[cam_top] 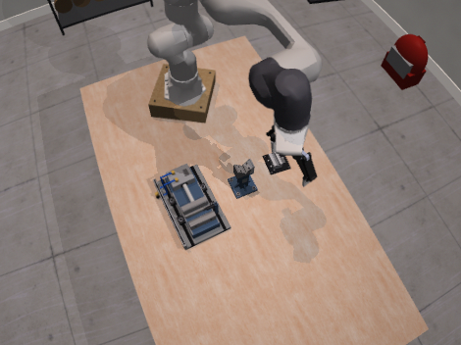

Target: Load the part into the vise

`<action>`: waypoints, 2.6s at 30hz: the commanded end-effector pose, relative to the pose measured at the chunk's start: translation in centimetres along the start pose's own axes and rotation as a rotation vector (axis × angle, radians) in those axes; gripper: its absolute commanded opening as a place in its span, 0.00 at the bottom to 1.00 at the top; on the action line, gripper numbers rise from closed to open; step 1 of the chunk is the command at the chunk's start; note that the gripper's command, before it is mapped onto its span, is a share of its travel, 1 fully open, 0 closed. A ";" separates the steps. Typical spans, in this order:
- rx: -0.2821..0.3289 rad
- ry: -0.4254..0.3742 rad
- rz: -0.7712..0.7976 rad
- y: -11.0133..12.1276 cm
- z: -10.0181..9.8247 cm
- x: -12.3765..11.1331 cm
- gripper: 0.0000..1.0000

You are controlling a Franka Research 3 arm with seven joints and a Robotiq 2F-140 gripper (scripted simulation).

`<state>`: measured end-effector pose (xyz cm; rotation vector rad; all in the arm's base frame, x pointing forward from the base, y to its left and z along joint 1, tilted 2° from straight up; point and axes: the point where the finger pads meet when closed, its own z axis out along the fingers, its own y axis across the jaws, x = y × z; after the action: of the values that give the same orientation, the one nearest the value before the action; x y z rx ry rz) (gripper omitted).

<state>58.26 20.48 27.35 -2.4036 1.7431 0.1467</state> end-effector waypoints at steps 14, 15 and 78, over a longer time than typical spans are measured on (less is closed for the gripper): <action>-0.006 0.015 0.047 1.5 0.9 -1.8 1.00; -0.006 0.015 0.047 1.5 0.9 -1.8 1.00; -0.028 0.154 0.280 16.3 8.5 -10.3 0.51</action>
<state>39.71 26.78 19.60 -2.2351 2.1499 0.0264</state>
